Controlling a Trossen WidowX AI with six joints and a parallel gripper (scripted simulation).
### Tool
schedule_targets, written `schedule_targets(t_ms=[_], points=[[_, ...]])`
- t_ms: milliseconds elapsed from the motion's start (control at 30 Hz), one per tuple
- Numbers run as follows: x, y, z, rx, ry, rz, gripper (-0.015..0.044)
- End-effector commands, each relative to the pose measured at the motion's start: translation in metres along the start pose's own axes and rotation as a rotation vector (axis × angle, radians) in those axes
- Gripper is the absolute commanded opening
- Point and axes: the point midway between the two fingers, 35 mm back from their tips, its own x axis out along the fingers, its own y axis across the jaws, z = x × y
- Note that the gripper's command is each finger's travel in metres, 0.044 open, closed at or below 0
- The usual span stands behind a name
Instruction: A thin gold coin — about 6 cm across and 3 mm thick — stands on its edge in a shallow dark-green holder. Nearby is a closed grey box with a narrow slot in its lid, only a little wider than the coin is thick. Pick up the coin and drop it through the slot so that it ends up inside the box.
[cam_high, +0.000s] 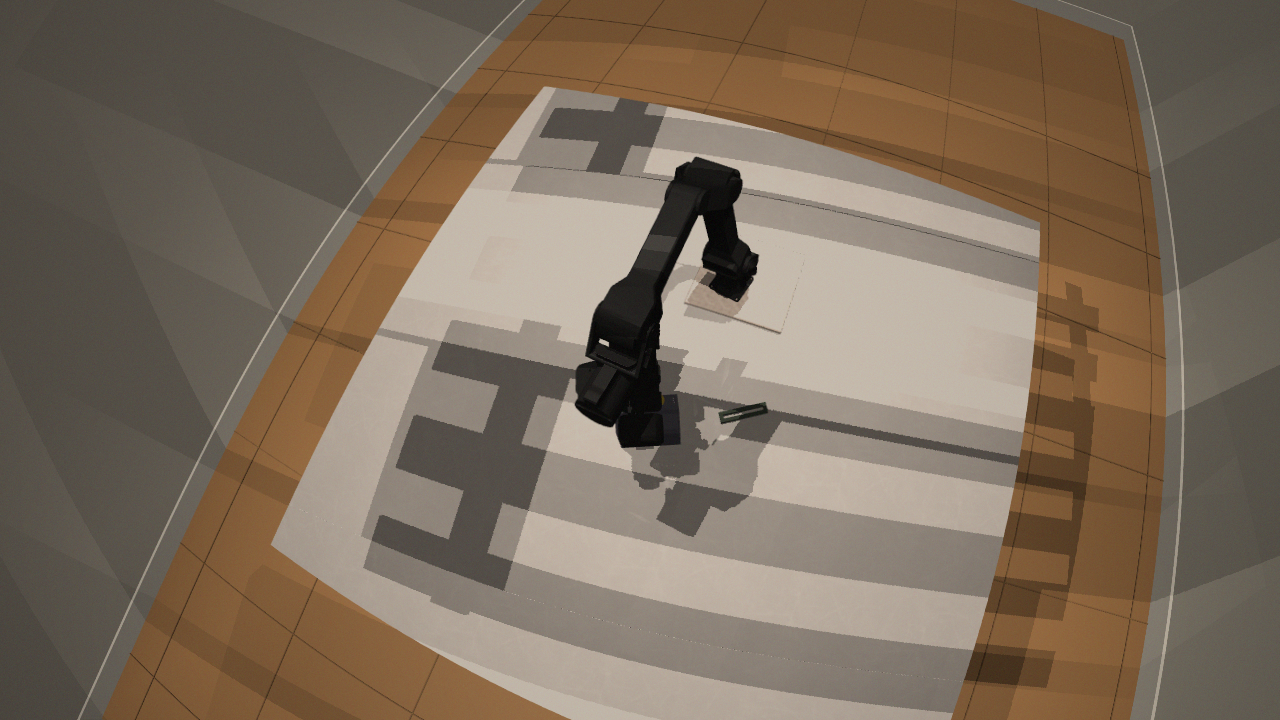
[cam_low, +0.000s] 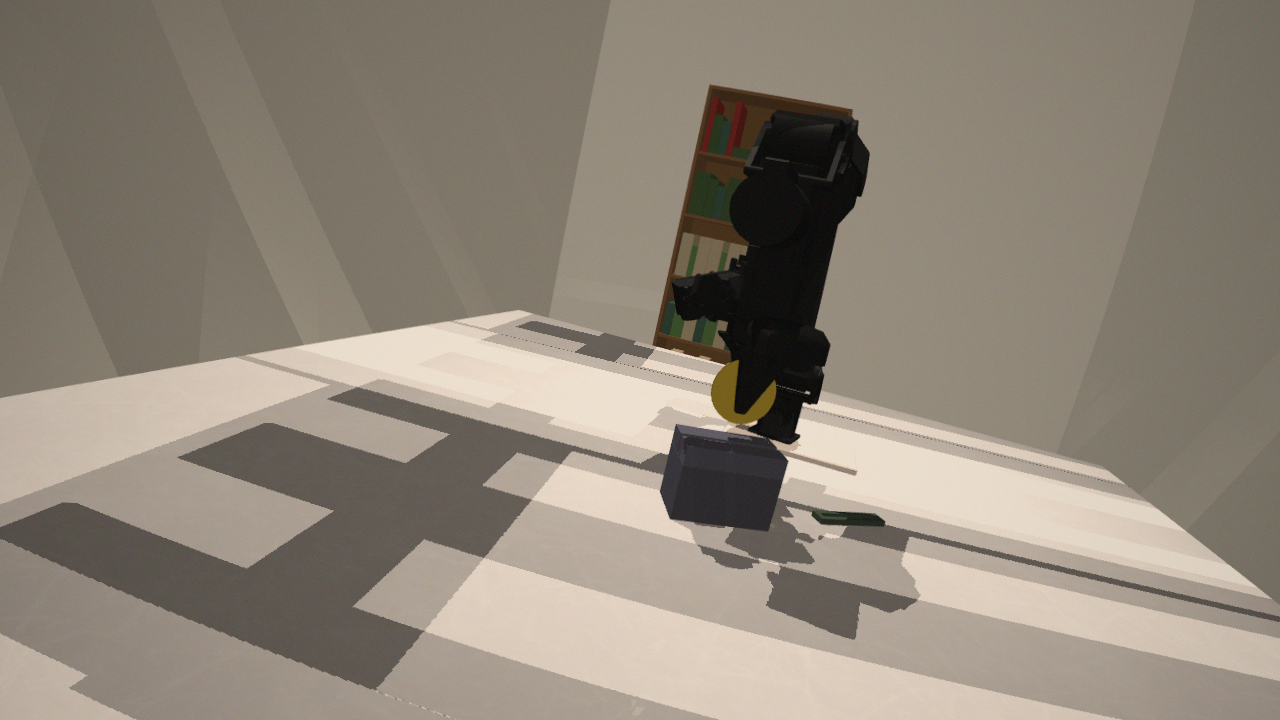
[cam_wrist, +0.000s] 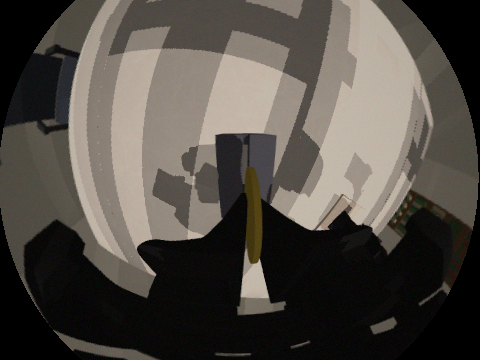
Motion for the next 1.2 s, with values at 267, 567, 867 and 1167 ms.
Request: schedule_targets(t_ms=[267,567,867,1167], points=[[0.005,-0.002,-0.001,0.003,0.000,0.000,0.0000],[0.008,-0.001,0.000,0.001,0.000,0.000,0.0000],[0.010,-0.001,0.000,-0.001,0.000,0.000,0.0000],[0.013,-0.001,-0.001,-0.002,0.000,0.000,0.0000]])
